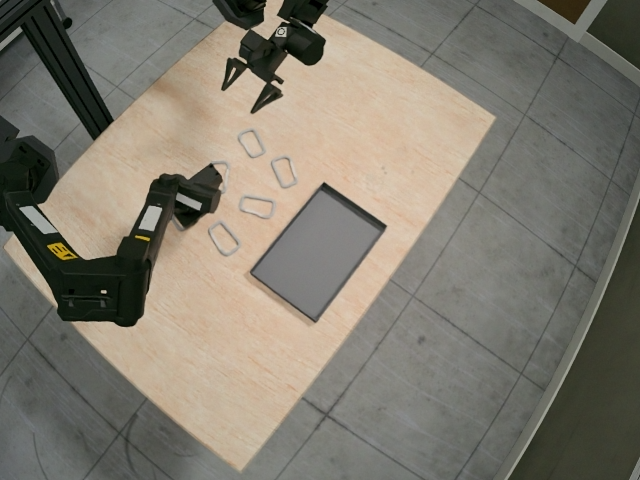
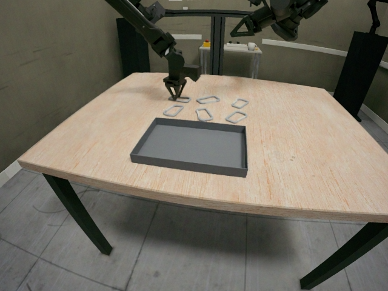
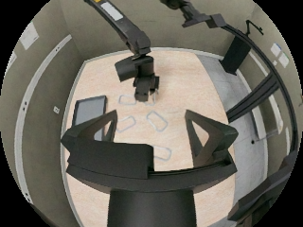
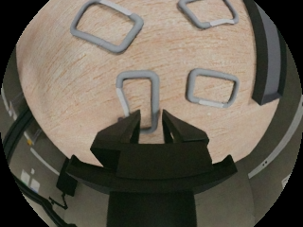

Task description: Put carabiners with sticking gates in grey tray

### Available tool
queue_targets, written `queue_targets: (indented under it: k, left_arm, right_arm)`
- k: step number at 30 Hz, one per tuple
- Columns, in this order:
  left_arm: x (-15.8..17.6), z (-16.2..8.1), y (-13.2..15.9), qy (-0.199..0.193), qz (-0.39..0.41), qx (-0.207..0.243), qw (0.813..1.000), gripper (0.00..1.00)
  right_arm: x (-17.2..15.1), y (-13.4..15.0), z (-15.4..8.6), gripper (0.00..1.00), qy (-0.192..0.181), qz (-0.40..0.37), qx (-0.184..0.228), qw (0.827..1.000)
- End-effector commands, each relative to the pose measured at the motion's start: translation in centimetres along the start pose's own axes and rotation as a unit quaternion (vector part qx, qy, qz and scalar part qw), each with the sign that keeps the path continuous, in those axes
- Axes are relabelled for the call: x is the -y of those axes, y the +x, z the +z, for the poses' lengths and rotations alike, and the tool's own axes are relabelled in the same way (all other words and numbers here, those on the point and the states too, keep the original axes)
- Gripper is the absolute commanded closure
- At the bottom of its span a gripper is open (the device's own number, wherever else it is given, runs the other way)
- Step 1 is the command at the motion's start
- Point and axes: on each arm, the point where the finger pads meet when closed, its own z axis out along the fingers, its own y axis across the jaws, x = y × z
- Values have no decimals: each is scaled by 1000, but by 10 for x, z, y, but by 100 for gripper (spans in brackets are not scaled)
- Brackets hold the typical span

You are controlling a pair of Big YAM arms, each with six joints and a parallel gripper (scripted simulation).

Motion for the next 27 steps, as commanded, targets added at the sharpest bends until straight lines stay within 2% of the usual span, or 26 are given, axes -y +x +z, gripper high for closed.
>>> queue_targets:
  k: [1,26,27]
  left_arm:
    - [-2,1,-1,2,4,0,1000,0]
    - [-2,1,-1,2,4,0,1000,0]
    - [-2,1,-1,2,4,0,1000,0]
  right_arm:
    - [0,1,10,69,0,-1,-1,1000]
    - [-1,1,13,69,-1,-1,-2,1000]
    - [2,-3,7,69,3,-2,3,1000]
